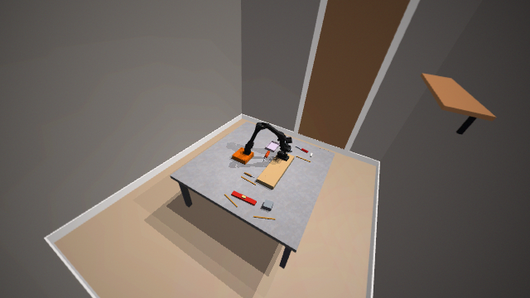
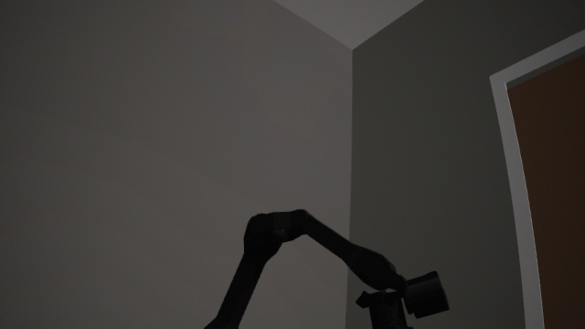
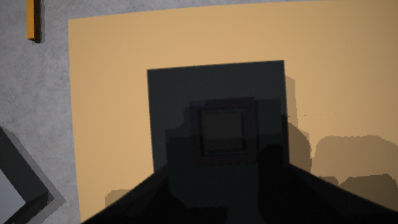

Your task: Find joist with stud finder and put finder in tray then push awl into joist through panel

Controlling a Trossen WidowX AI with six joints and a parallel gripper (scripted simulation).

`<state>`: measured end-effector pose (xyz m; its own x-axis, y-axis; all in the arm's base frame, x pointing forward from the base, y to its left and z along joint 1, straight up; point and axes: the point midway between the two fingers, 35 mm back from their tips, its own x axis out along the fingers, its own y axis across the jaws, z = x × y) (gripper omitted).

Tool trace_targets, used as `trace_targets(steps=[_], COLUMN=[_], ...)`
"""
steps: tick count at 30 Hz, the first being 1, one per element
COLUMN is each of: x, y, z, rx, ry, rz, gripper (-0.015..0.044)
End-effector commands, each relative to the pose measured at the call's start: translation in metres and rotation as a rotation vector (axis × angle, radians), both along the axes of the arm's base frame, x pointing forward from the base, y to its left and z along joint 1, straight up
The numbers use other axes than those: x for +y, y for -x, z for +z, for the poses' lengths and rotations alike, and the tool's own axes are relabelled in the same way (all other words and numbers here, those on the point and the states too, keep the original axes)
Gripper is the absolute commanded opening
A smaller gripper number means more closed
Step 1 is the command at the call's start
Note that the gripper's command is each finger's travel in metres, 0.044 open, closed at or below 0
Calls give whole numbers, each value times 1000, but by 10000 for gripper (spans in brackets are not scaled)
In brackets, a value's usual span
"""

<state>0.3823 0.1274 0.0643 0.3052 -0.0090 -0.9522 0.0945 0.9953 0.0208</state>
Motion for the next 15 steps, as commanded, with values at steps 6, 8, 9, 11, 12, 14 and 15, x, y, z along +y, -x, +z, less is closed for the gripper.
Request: trace_targets(steps=[6, 8, 9, 11, 12, 14, 15], x=[20, 24, 26, 30, 32, 33, 29], y=[-3, -3, -3, -4, -4, -4, -3], z=[0, 0, 0, 0, 0, 0, 1], rx=[1, 1, 1, 1, 1, 1, 0], ry=[-2, -2, -2, -3, -3, -3, -3], rz=[-3, -3, -3, -3, -3, -3, 2], gripper=[0, 0, 0, 0, 0, 0, 0])
